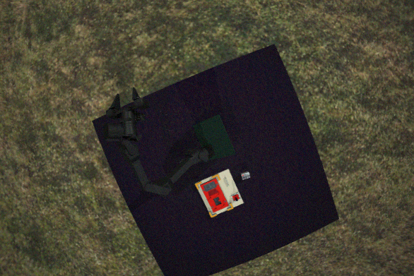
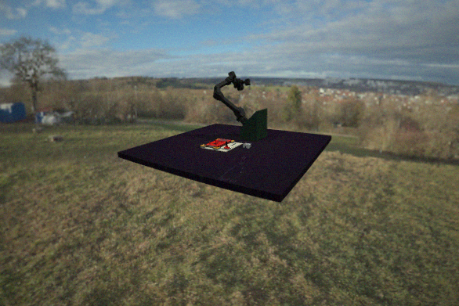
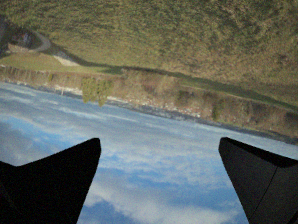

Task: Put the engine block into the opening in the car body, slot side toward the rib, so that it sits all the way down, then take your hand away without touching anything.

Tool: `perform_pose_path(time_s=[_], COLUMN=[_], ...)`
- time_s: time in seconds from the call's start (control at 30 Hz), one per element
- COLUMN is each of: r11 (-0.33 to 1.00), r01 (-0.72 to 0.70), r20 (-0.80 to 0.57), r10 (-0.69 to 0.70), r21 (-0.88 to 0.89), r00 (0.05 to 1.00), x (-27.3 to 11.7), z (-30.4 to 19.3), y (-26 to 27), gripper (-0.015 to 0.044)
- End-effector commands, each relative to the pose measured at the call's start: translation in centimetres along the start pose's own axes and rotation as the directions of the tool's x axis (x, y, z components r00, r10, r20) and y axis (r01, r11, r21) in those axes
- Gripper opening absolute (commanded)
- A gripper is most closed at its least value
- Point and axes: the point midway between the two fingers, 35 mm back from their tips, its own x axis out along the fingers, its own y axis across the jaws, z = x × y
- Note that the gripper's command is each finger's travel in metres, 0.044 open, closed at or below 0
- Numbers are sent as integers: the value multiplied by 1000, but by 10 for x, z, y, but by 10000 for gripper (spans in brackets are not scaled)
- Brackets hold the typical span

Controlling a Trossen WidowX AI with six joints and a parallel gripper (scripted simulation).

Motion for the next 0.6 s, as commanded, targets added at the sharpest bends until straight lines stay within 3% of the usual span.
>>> perform_pose_path(time_s=[0.0, 0.33, 0.57], r11=[1000, 969, 948], r01=[0, -106, -173], r20=[0, 5, -34], r10=[0, 107, 189], r21=[0, 223, 268], r00=[1000, 994, 981], x=[0, 6, -4], z=[0, -2, -12], y=[0, 41, 74], gripper=[426, 440, 440])
